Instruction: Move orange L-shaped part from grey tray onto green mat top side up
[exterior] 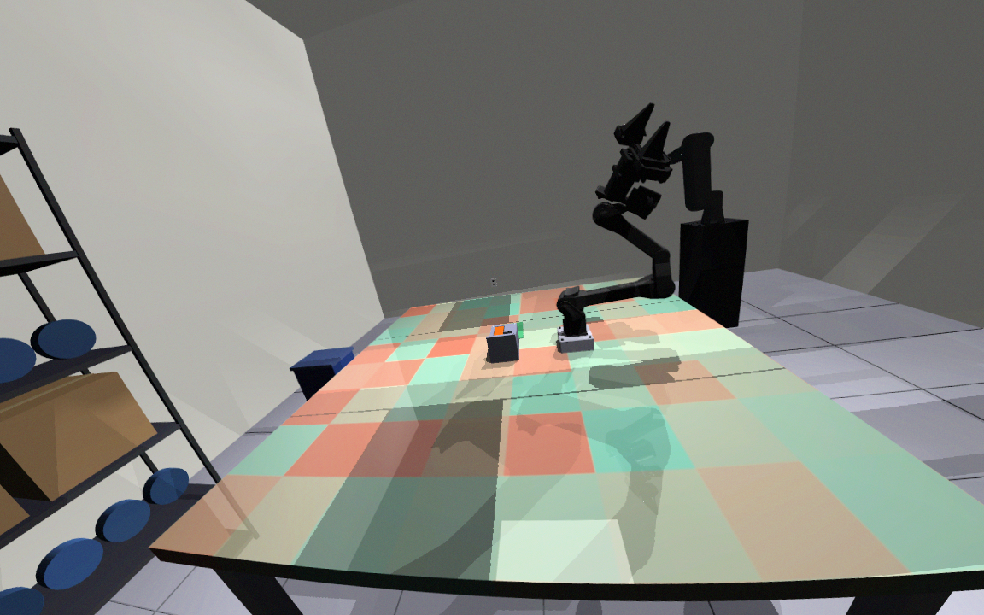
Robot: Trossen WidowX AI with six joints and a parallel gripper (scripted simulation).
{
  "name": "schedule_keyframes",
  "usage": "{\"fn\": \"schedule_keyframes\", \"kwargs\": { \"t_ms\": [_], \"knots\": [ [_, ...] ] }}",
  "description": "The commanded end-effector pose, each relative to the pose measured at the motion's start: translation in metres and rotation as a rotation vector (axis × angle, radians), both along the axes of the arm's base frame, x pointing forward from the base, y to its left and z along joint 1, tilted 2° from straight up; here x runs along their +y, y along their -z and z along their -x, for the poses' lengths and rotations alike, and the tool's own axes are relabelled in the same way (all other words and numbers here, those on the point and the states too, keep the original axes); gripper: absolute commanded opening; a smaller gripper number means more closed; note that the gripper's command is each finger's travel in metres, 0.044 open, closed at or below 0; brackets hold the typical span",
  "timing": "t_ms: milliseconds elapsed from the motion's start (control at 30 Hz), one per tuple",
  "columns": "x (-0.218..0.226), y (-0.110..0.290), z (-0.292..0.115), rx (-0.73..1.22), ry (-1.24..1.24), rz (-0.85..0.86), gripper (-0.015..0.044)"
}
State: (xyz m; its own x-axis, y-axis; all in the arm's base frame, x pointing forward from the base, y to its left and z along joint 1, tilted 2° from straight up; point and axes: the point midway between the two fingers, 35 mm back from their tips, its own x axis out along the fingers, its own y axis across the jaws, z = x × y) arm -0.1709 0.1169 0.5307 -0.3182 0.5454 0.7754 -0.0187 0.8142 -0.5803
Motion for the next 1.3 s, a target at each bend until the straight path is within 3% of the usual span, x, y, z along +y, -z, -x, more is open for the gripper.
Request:
{"fn": "schedule_keyframes", "kwargs": {
  "t_ms": [0, 100, 233, 467, 633, 967, 1267],
  "knots": [
    [-0.002, -0.004, -0.005, 0.02, -0.002, -0.009, 0.0374],
    [-0.014, -0.017, -0.03, 0.097, -0.001, -0.061, 0.0295],
    [-0.038, -0.041, -0.092, 0.309, 0.003, -0.16, 0.019],
    [-0.069, -0.056, -0.197, 0.669, -0.002, -0.277, 0.018],
    [-0.083, -0.041, -0.276, 0.922, 0.054, -0.33, 0.018],
    [-0.095, 0.039, -0.417, 1.523, 0.109, -0.405, 0.018],
    [-0.085, 0.155, -0.489, 2.07, 0.24, -0.384, 0.018]
  ]
}}
